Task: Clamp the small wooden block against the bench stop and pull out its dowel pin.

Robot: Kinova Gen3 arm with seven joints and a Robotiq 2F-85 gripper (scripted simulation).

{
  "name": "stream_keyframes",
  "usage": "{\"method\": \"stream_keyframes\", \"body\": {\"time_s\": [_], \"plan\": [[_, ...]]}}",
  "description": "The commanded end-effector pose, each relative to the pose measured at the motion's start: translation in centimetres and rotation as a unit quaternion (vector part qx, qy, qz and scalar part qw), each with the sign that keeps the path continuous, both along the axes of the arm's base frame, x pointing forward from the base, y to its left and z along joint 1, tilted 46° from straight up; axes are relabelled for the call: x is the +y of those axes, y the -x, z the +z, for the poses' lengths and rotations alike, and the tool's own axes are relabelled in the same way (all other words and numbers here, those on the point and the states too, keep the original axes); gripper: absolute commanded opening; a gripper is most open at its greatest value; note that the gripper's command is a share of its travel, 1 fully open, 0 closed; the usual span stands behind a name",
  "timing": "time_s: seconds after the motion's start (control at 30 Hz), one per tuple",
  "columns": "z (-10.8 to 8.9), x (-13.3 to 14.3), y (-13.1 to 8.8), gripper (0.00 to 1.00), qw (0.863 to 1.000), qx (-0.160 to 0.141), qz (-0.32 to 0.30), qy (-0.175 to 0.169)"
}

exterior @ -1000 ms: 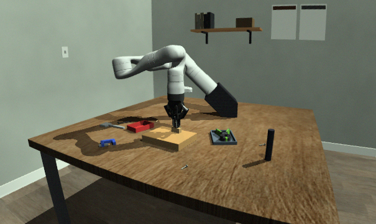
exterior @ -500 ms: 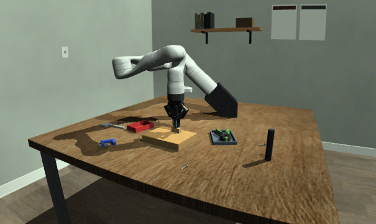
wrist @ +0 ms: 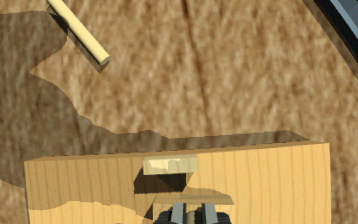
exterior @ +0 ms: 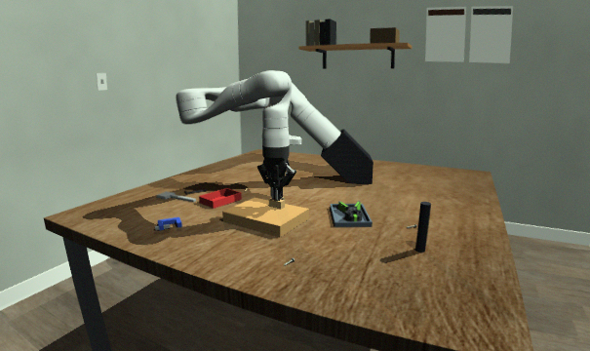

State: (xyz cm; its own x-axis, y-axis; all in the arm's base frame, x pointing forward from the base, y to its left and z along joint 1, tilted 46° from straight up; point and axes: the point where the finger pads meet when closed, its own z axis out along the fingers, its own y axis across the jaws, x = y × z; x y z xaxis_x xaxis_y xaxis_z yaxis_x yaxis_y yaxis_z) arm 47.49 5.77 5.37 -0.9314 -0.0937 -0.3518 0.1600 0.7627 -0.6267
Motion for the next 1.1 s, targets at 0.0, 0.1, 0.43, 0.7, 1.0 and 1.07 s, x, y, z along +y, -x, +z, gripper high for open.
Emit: {"method": "stream_keyframes", "body": {"time_s": [0.0,0.1,0.43,0.7,1.0,1.07], "plan": [[0.06,0.08,-0.01,0.1,1.0,-0.001,0.001,0.0],[0.06,0.08,-0.01,0.1,1.0,-0.001,0.001,0.0],[0.11,0.13,0.01,0.1,1.0,-0.001,0.001,0.0],[0.21,0.22,0.06,0.1,1.0,-0.001,0.001,0.0],[0.32,0.33,0.11,0.1,1.0,-0.001,0.001,0.0],[0.33,0.33,0.12,0.1,1.0,-0.001,0.001,0.0]]}}
